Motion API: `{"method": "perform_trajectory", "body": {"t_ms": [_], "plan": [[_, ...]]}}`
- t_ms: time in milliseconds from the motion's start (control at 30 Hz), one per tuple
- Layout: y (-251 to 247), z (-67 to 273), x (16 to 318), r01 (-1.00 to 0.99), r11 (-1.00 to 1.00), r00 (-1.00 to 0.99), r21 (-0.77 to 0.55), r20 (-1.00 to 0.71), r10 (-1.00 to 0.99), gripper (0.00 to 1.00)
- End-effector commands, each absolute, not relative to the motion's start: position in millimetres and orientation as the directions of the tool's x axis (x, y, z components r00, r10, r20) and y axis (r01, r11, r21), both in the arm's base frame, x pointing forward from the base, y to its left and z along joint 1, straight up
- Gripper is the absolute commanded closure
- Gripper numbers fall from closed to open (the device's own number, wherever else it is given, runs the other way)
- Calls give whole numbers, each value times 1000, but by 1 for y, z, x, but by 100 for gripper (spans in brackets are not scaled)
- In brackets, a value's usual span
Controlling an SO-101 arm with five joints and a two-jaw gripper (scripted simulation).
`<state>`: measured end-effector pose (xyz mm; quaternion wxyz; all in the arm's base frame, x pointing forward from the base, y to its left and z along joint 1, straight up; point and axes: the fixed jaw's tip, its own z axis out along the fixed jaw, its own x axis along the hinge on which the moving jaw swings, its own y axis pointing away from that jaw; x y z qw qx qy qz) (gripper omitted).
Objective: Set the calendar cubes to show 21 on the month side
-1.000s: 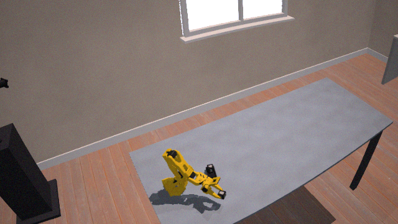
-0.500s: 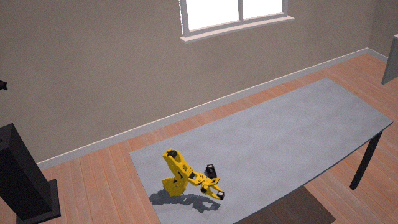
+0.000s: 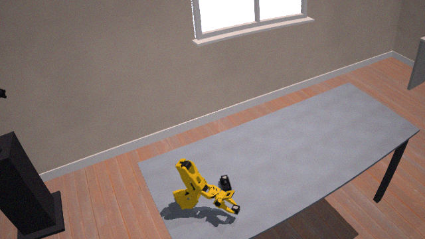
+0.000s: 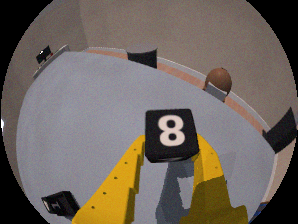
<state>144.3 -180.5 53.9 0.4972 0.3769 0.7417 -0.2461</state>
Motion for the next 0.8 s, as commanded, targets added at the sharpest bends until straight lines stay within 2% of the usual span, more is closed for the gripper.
{"method": "perform_trajectory", "body": {"t_ms": [0, 767], "plan": [[-183, 57, 144, 806, 592, -211, 1, -934, 290, 100], [-183, 51, 144, 806, 592, -211, 1, -934, 290, 100]]}}
